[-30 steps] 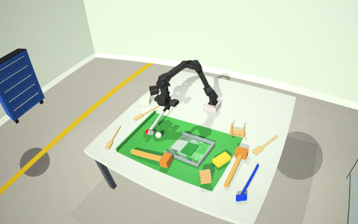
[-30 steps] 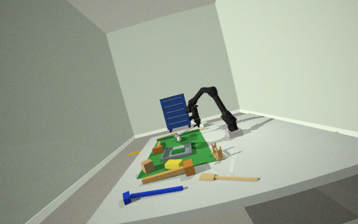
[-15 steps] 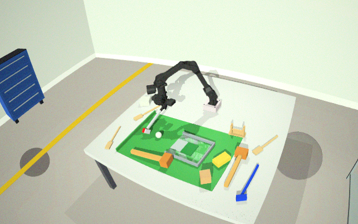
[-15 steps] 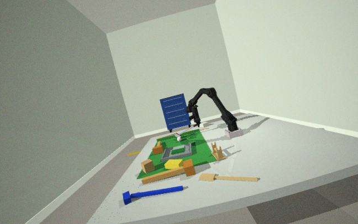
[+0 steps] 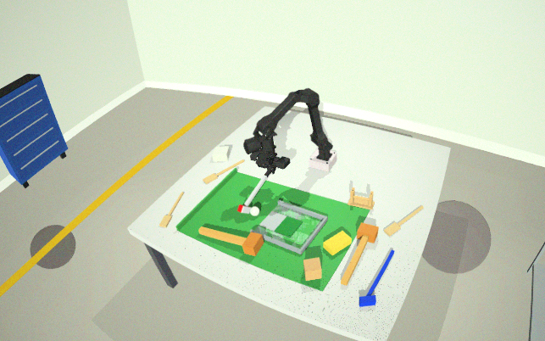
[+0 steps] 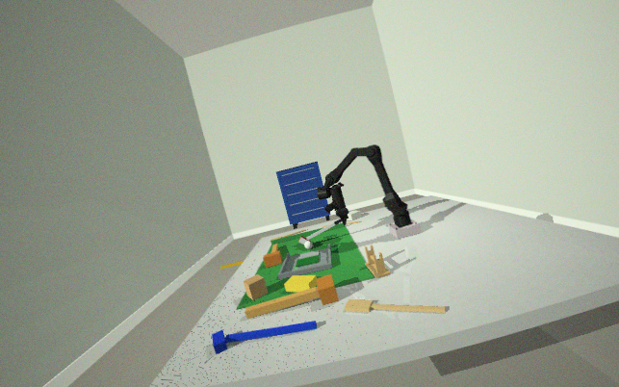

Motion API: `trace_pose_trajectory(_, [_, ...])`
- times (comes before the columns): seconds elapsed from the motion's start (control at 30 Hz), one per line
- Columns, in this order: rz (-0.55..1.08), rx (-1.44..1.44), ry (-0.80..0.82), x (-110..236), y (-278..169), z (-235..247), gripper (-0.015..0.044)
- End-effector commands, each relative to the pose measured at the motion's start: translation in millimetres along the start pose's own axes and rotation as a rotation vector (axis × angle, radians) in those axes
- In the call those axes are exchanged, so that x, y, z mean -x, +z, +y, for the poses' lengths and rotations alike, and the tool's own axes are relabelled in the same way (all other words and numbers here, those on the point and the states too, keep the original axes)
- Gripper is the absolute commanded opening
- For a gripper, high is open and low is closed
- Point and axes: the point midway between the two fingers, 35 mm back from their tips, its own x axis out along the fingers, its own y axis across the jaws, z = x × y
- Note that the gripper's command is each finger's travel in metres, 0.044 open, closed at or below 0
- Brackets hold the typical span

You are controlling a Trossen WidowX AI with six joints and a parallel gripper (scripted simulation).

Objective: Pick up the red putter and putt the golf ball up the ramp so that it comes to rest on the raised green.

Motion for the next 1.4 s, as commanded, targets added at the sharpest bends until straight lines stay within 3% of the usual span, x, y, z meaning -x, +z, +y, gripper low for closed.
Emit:
trace_pose_trajectory(0.0, [-0.009, -0.019, -0.01, 1.2, -3.0, 8.5, 0.0])
trace_pose_trajectory(0.47, [-0.009, -0.019, -0.01, 59.6, -3.6, 8.7, 0.0])
trace_pose_trajectory(1.37, [-0.004, -0.016, -0.005, 52.3, -3.2, 8.9, 0.0])
